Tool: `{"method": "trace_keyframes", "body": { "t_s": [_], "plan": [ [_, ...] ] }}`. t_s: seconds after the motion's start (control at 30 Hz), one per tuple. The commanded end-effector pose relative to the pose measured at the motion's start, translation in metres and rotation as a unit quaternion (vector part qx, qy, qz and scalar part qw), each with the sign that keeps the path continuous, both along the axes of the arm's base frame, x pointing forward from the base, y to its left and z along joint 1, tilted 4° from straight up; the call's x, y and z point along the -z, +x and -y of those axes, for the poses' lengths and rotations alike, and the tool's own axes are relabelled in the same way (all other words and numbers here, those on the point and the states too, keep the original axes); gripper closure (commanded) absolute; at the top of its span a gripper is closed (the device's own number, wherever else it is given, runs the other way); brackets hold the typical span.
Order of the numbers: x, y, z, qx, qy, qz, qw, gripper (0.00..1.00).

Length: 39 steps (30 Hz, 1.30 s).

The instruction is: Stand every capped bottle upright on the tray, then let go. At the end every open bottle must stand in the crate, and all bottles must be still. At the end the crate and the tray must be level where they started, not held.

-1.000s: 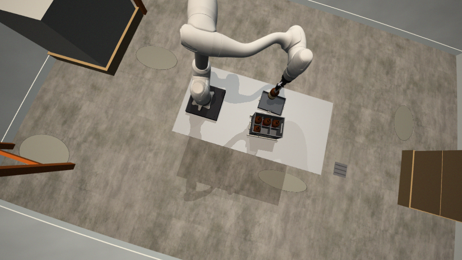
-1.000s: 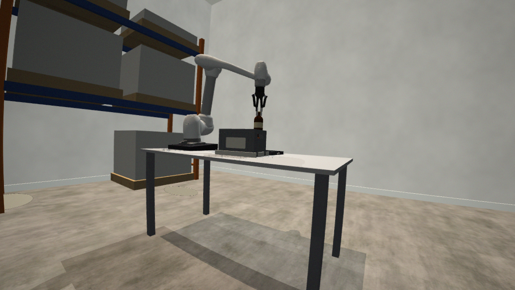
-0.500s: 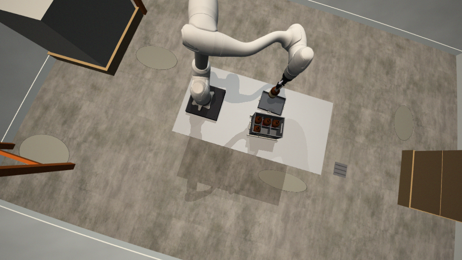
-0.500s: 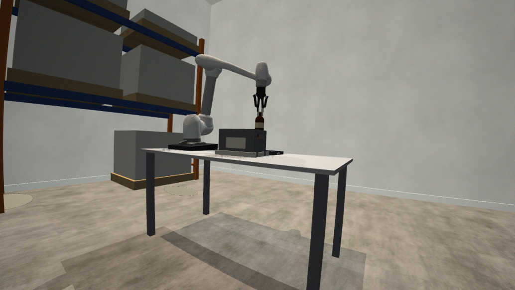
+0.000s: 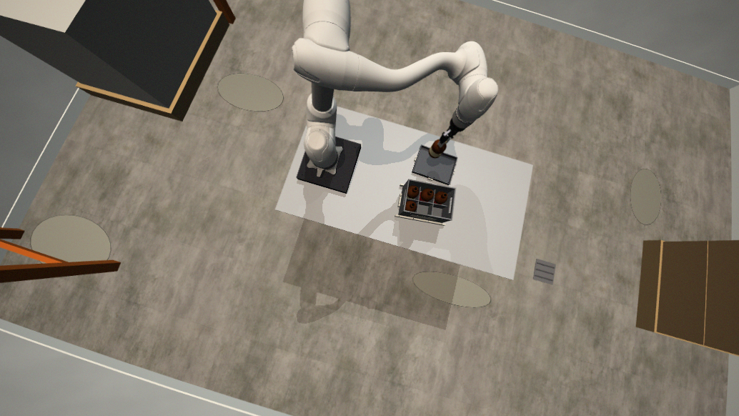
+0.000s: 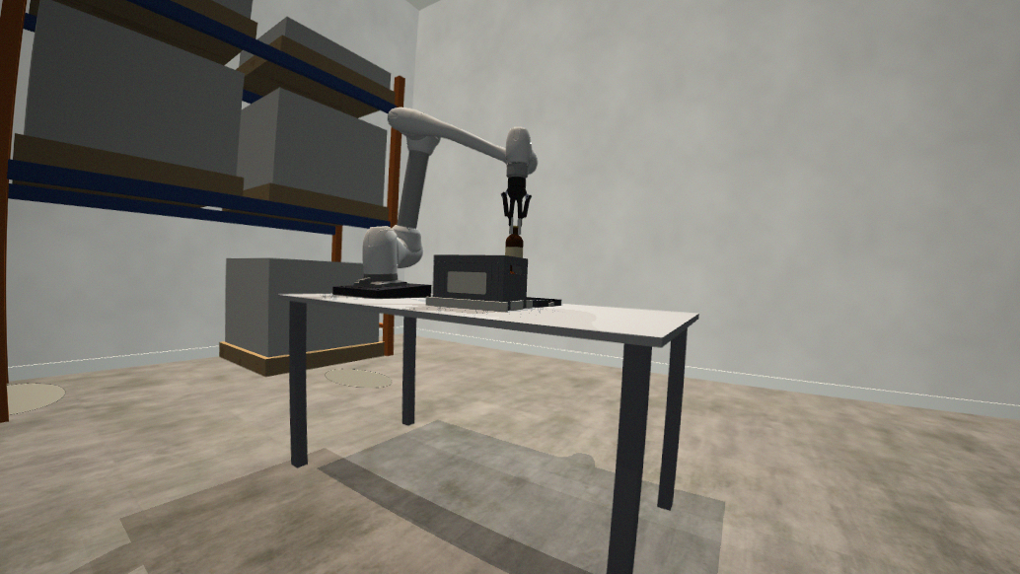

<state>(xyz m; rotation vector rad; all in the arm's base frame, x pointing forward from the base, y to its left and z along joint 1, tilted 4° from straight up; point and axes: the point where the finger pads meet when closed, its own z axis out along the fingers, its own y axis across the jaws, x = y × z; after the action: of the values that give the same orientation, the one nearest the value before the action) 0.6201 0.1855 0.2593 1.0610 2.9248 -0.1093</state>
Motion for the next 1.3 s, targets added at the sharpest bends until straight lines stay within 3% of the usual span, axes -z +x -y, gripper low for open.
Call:
{"method": "trace_keyframes", "body": {
  "t_s": [0.0, 1.27],
  "plan": [
    [0.004, -0.001, 0.0, 0.0, 0.0, 0.0, 1.0, 1.0],
    [0.07, 0.0, 0.005, 0.0, 0.0, 0.0, 1.0, 1.0]
  ]
}}
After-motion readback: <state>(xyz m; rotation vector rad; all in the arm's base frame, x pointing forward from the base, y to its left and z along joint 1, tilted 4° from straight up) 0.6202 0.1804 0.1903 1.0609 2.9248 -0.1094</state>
